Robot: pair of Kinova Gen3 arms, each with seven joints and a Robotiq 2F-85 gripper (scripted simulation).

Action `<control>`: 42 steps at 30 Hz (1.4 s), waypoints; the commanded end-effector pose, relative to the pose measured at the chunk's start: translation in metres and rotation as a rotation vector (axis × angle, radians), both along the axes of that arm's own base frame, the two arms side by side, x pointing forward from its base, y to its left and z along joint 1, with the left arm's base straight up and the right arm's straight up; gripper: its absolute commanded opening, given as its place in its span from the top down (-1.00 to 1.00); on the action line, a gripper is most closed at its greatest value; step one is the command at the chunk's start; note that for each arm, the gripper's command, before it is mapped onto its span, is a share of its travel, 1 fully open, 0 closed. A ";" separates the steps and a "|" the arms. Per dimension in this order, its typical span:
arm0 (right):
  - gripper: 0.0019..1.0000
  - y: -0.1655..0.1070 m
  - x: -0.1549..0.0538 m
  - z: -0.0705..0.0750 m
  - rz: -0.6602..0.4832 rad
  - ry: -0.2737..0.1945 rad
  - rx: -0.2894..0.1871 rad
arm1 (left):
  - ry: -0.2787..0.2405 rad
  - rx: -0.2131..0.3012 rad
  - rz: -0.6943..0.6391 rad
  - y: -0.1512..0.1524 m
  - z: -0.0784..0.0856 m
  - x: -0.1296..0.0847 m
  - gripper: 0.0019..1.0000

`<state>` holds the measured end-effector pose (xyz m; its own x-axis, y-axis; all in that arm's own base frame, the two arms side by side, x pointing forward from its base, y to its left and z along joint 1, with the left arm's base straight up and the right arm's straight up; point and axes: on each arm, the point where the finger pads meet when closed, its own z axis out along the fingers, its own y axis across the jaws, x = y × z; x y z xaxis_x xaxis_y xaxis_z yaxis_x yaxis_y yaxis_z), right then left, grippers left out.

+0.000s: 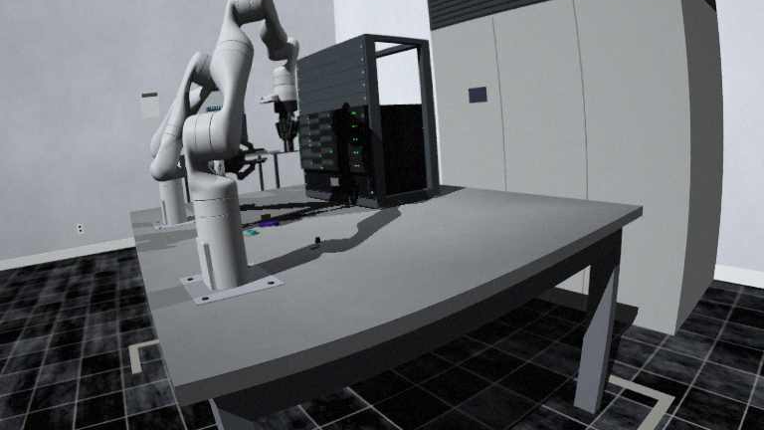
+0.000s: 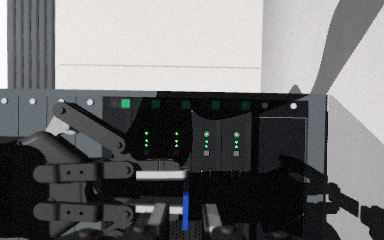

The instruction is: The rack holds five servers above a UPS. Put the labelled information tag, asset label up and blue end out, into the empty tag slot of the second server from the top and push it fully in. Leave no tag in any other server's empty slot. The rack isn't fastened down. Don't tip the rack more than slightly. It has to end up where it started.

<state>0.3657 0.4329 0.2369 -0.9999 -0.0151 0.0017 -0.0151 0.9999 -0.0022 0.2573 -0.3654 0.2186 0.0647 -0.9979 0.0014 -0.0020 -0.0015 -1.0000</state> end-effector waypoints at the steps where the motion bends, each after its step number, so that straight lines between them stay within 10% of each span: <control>1: 0.62 0.000 0.000 0.001 0.000 -0.002 0.002 | -0.001 -0.002 0.000 0.000 0.001 0.003 0.48; 42: 0.62 0.000 0.000 0.001 0.000 -0.002 0.002 | -0.001 -0.002 0.000 0.004 0.001 0.048 0.48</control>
<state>0.3657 0.4329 0.2369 -0.9999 -0.0151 0.0017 -0.0151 0.9999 -0.0022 0.3054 -0.3610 0.2188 0.0647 -0.9979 0.0019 -0.0019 -0.0020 -1.0000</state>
